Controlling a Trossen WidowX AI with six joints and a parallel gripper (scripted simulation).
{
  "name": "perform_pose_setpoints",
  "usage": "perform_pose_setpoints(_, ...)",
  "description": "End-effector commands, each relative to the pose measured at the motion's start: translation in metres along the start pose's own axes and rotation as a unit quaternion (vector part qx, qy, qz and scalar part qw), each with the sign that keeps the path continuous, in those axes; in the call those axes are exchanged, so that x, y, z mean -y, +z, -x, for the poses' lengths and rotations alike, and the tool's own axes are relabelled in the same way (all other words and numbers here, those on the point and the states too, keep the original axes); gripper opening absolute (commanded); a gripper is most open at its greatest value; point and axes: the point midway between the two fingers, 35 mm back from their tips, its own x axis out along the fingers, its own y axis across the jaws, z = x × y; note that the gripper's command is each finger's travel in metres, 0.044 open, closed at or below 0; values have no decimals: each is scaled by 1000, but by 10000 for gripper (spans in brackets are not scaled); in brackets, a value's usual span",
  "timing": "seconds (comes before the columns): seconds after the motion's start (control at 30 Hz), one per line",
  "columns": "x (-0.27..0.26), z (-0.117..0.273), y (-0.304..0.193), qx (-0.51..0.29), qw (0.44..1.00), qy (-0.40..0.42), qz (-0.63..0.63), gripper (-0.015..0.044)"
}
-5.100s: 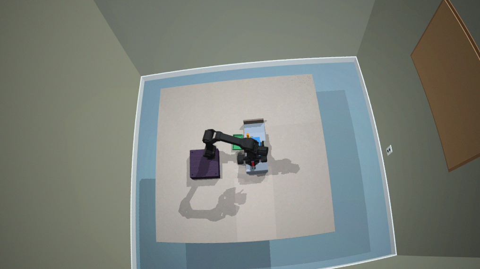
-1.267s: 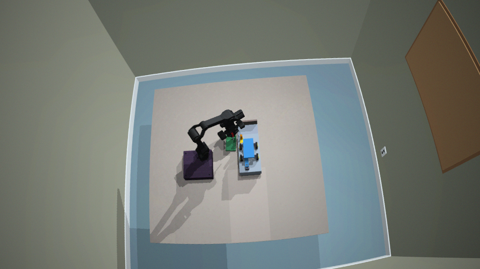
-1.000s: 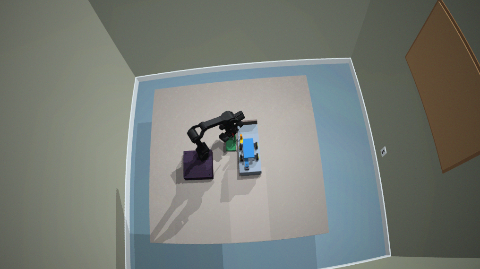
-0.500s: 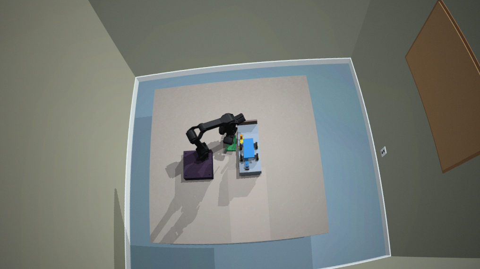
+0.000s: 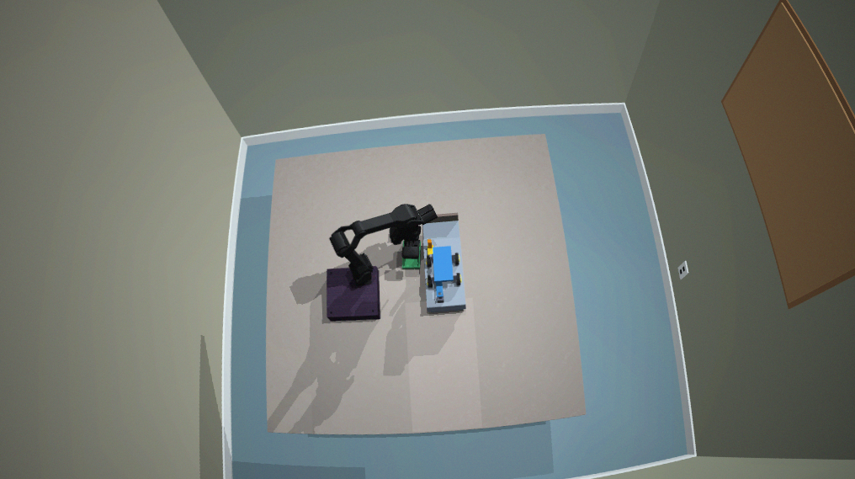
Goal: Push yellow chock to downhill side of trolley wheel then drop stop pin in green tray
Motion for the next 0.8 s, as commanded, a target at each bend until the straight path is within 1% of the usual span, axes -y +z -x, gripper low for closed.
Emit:
perform_pose_setpoints(0.0,-1,-6,8,4,1000,-1,9,0)
perform_pose_setpoints(0.2,-3,-18,23,6,1000,-2,18,0)
perform_pose_setpoints(0.37,-3,-20,24,6,1000,-4,19,0)
perform_pose_setpoints(0.67,4,-41,23,6,997,-77,18,0)
perform_pose_setpoints(0.77,10,-52,23,5,996,-87,18,0)
